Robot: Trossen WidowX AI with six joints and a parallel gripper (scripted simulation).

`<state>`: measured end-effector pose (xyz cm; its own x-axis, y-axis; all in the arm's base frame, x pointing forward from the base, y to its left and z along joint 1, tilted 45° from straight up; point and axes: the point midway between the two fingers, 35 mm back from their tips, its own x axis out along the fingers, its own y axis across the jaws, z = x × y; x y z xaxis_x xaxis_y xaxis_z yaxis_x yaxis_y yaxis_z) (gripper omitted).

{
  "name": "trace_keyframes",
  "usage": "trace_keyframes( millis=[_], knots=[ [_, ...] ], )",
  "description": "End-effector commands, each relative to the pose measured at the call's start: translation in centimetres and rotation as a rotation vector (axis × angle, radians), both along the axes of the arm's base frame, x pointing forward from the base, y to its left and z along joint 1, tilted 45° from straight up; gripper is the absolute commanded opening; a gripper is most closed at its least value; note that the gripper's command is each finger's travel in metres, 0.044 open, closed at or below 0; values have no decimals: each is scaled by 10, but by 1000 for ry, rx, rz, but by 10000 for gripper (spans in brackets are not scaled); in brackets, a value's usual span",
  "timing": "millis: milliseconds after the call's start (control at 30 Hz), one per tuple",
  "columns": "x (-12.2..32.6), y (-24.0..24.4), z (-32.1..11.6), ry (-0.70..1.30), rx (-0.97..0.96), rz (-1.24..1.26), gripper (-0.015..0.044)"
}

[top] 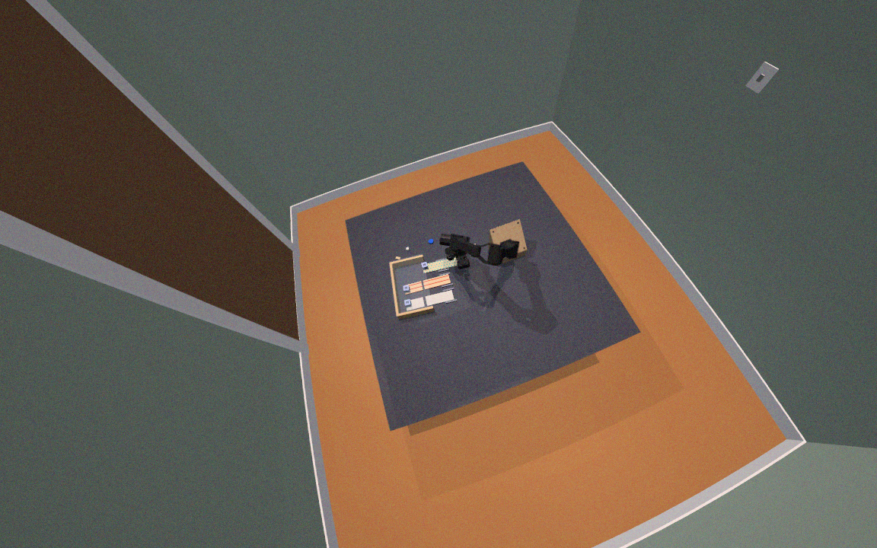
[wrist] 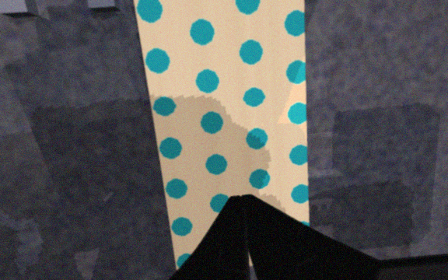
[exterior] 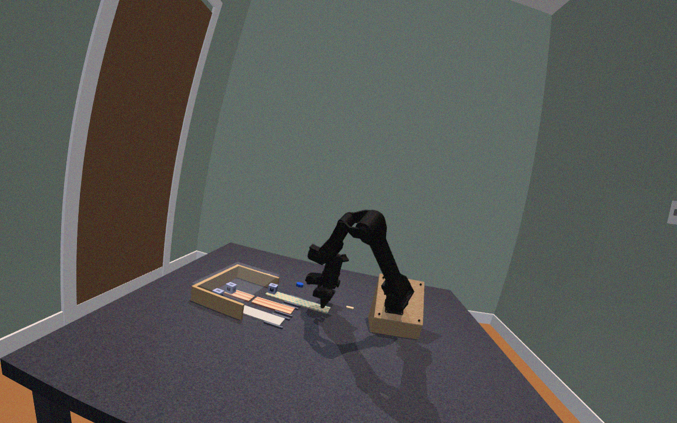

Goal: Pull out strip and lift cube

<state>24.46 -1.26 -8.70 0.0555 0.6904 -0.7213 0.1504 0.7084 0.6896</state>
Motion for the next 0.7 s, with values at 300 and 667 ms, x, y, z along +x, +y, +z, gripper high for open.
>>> trace_keyframes(
  millis=[300, 667],
  knots=[
    [-28, 8, -3, 33, 5, 16, 0],
    [-44, 9, -2, 34, 5, 16, 0]
  ],
)
